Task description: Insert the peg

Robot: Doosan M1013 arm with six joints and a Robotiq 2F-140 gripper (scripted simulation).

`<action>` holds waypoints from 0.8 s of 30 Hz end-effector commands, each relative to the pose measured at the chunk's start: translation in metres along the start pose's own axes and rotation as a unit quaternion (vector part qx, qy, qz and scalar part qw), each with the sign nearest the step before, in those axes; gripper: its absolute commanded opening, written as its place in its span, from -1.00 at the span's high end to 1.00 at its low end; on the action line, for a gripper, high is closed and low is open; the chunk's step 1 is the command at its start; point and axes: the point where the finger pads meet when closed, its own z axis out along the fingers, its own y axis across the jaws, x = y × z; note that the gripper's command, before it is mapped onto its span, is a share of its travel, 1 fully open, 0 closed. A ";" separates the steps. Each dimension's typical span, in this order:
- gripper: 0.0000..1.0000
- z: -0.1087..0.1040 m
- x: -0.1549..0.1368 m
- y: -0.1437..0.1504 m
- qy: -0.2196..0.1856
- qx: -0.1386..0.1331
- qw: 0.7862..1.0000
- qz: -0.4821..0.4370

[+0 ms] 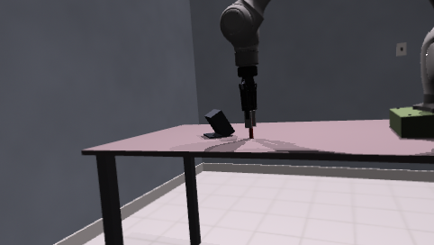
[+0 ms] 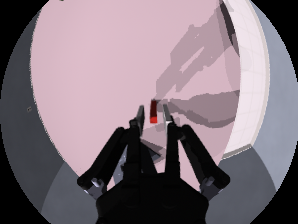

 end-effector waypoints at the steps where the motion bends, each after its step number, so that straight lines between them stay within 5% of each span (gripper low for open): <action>1: 0.60 0.000 0.000 0.000 0.000 0.000 1.000 0.000; 16: 1.00 -0.001 0.000 0.000 0.000 0.000 1.000 0.000; 24: 1.00 -0.030 0.000 0.000 0.000 0.000 1.000 0.000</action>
